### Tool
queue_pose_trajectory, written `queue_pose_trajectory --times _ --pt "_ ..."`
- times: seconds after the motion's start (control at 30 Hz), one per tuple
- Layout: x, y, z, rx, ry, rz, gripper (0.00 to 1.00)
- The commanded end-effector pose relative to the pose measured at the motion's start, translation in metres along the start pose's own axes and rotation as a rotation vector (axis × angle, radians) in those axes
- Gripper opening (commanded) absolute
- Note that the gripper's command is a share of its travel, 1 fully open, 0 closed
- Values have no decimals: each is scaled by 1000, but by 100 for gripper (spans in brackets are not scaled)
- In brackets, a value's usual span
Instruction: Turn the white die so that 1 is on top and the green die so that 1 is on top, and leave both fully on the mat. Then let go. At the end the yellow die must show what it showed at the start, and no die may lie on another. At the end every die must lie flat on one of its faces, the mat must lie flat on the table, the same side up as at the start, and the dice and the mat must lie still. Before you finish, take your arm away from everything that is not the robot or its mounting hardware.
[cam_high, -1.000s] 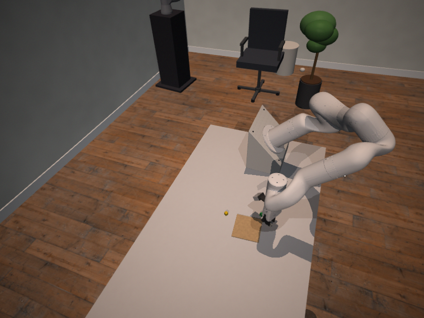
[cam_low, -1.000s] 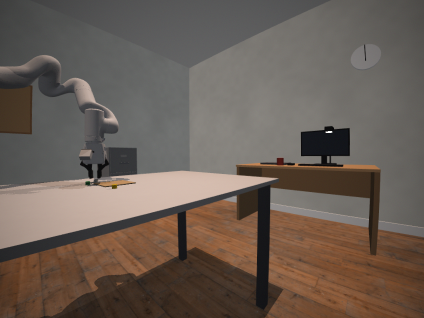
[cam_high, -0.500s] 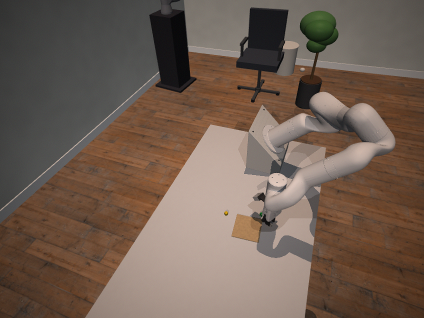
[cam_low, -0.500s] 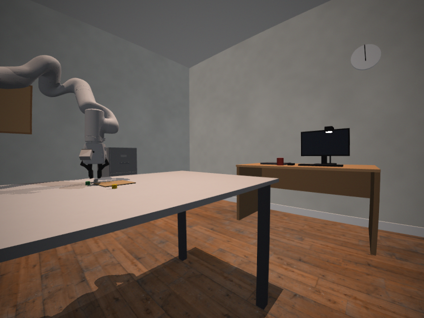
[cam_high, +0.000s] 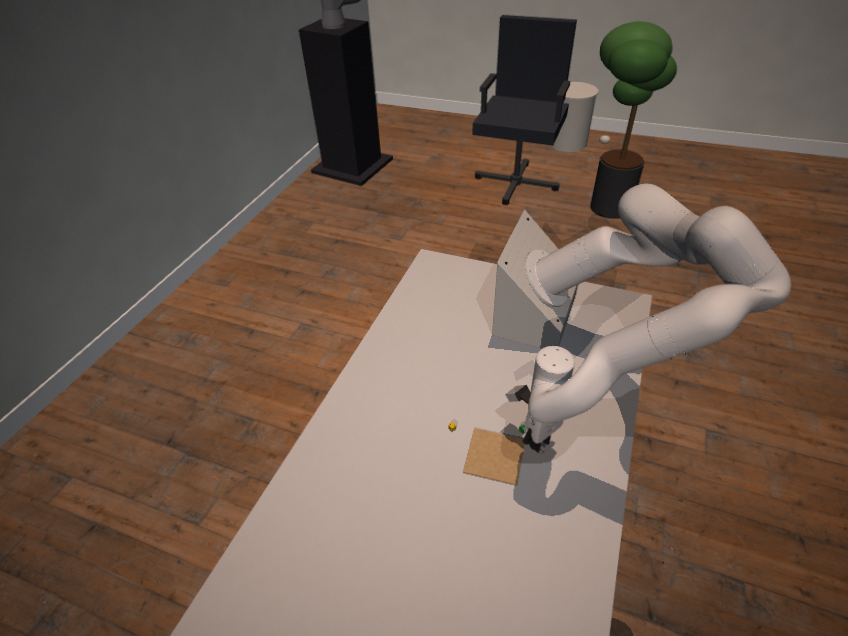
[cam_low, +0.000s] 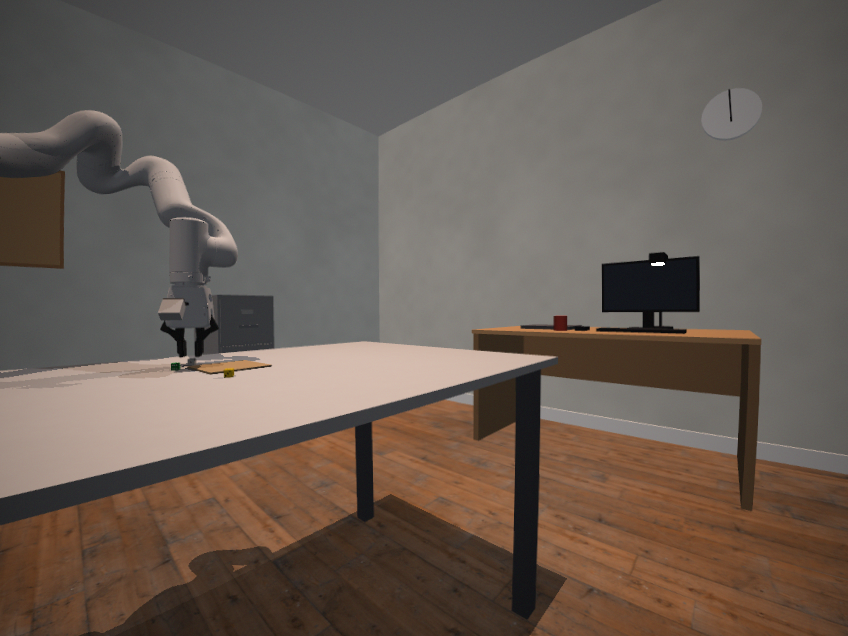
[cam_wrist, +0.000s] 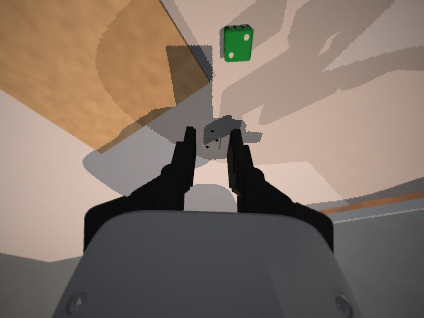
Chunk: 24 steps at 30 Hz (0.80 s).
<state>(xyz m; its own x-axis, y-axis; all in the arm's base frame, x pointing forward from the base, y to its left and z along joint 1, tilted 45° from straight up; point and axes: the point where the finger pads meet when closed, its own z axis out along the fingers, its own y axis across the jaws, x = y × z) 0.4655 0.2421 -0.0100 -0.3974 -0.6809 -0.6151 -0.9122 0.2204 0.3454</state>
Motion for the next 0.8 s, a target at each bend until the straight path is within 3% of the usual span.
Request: queue_pose_trajectory --times 0.0,0.77 --pt "0 -1 -1 1 -1 0 31" --pt "0 -1 4 1 -1 0 31"
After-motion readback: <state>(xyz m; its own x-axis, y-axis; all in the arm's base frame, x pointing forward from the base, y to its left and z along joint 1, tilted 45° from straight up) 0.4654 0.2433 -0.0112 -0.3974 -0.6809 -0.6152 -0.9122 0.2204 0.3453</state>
